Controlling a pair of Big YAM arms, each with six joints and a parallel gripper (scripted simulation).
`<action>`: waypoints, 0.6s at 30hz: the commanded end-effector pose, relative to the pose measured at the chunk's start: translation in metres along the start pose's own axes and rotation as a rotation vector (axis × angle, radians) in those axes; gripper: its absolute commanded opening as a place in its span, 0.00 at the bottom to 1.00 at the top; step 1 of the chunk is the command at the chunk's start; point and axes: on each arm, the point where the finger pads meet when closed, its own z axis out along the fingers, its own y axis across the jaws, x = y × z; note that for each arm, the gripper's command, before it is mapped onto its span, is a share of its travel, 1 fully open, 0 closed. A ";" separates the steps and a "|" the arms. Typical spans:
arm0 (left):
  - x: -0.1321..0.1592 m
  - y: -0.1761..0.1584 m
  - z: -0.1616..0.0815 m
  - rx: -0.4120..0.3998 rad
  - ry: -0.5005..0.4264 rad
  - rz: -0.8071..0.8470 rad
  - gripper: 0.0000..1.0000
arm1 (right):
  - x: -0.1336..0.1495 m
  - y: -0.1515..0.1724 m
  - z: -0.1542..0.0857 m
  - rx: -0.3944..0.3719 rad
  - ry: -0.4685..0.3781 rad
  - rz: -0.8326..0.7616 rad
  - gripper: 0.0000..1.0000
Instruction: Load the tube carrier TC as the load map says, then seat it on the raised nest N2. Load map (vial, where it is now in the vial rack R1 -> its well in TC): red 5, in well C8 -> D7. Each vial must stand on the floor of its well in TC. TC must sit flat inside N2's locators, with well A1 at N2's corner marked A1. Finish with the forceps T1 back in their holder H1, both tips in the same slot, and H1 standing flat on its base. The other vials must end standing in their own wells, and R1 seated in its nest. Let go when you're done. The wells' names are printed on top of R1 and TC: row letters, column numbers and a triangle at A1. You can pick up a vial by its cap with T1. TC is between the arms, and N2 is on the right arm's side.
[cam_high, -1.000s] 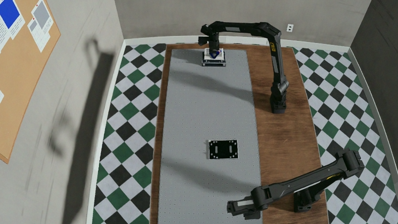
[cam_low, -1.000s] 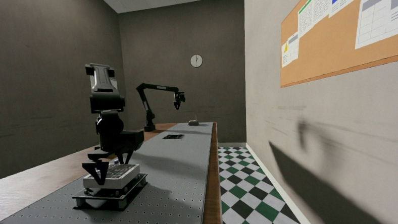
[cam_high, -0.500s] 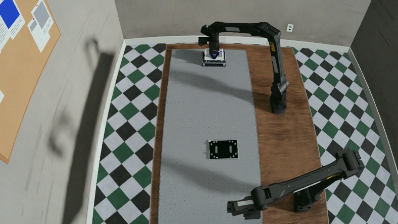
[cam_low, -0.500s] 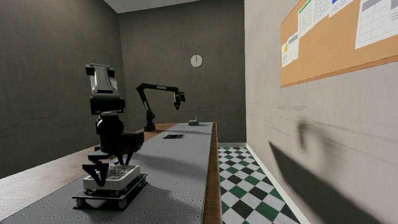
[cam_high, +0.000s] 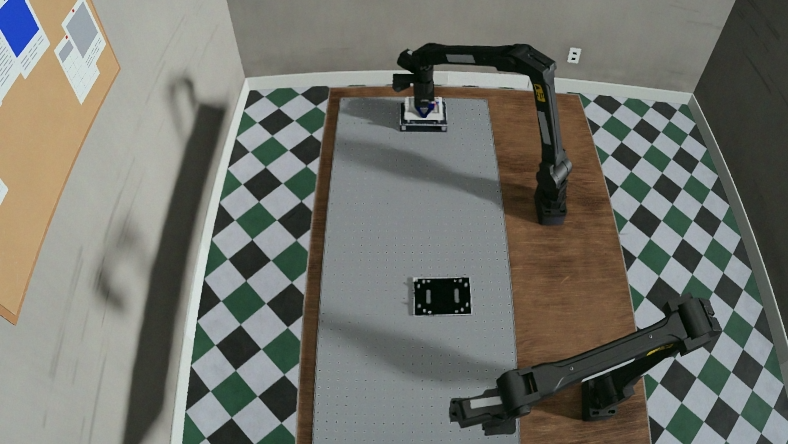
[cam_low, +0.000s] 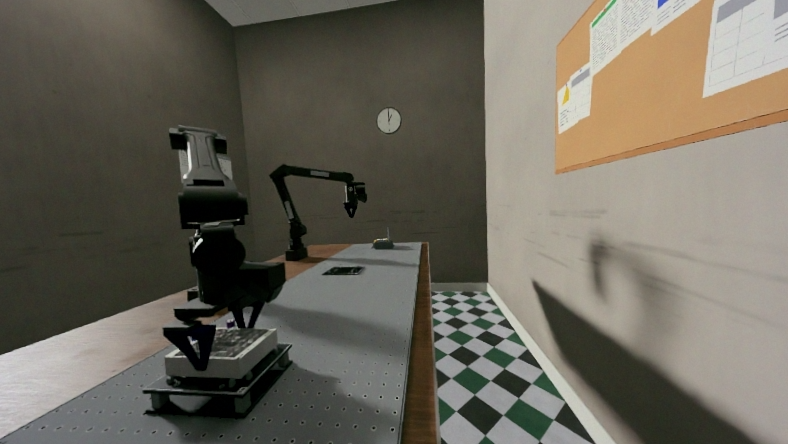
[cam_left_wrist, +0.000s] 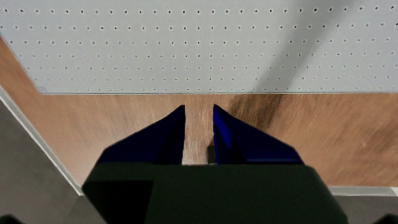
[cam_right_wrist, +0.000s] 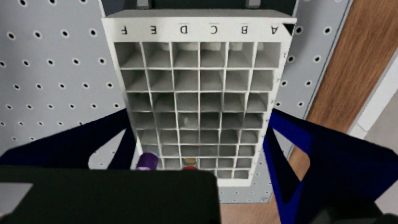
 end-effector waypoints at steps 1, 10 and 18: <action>-0.010 0.002 -0.011 -0.006 -0.030 -0.005 0.24 | -0.006 0.002 0.007 0.000 0.000 -0.003 0.00; -0.010 0.002 -0.011 -0.006 -0.030 -0.005 0.24 | -0.004 0.003 0.009 -0.002 0.003 -0.003 0.00; -0.010 0.002 -0.011 -0.006 -0.030 -0.005 0.24 | -0.006 0.001 0.008 0.004 -0.003 -0.003 0.00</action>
